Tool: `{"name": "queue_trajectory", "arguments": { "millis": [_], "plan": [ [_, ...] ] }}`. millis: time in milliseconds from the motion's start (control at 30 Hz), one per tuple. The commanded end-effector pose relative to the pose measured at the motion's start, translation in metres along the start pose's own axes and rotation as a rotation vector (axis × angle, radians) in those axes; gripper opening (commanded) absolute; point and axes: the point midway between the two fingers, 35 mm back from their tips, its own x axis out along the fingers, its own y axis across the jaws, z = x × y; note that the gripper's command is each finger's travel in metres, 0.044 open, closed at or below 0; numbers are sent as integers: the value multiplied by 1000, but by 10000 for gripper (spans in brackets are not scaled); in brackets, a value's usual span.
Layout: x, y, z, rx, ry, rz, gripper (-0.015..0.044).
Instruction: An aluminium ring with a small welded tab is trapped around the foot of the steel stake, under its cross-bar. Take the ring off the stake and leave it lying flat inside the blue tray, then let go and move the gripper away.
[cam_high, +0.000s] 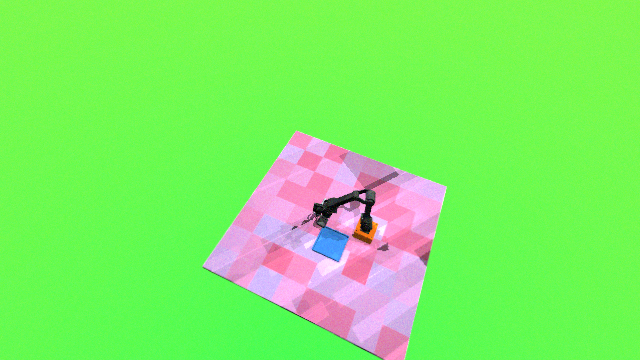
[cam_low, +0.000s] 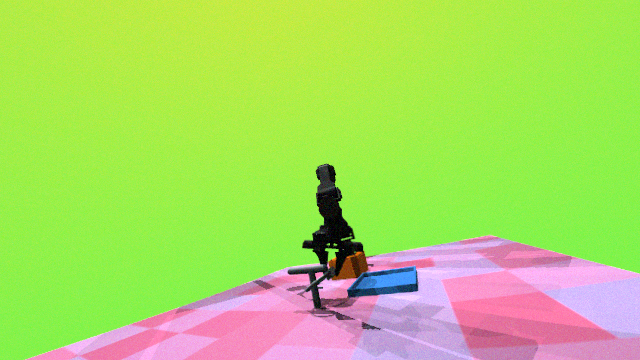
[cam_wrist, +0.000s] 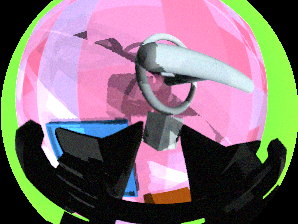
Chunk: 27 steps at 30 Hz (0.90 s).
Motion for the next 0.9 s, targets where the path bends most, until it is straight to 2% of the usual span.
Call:
{"name": "queue_trajectory", "arguments": {
  "millis": [0,333,867],
  "plan": [
    [-3,2,1,0,-9,-28,0],
    [-12,7,2,-13,-16,-88,0],
    [-21,5,4,-13,-16,-86,0]
  ]
}}
